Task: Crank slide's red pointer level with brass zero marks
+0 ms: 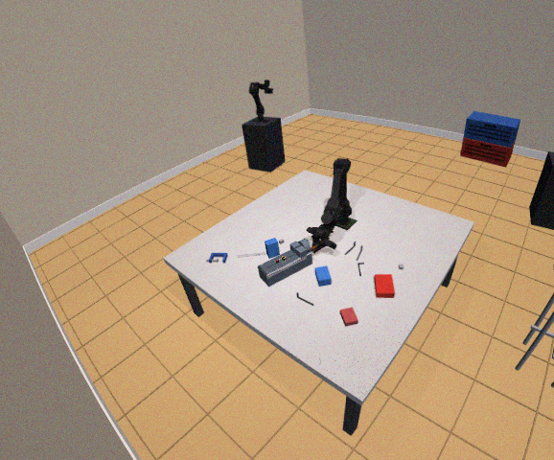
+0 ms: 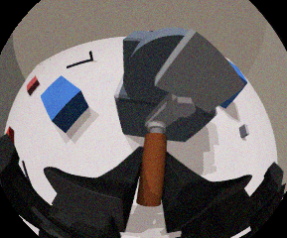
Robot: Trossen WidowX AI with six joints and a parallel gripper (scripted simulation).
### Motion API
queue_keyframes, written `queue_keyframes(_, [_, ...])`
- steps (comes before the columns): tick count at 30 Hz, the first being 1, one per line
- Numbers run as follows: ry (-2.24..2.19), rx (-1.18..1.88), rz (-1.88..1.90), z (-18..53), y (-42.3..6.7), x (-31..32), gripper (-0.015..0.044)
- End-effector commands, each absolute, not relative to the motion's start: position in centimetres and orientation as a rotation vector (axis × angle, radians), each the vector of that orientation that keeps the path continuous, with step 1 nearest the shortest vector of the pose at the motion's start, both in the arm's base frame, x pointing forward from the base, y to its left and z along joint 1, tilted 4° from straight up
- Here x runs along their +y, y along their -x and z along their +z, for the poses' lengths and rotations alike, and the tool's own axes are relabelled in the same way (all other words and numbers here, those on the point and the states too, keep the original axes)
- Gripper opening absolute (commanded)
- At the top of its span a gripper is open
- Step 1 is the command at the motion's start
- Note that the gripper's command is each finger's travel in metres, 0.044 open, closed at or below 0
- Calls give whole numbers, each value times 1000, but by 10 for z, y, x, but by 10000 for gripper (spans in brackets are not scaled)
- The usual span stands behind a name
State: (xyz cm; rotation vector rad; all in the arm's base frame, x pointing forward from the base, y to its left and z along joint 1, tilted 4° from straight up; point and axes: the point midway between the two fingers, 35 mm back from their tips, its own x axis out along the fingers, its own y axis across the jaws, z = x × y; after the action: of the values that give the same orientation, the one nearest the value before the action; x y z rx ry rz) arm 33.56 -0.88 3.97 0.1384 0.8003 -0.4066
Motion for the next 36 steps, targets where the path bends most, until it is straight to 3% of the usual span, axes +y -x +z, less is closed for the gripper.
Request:
queue_keyframes(1, [-136,806,-430,37,-332,-17,0])
queue_keyframes(36, [-135,806,-430,40,-328,-26,0])
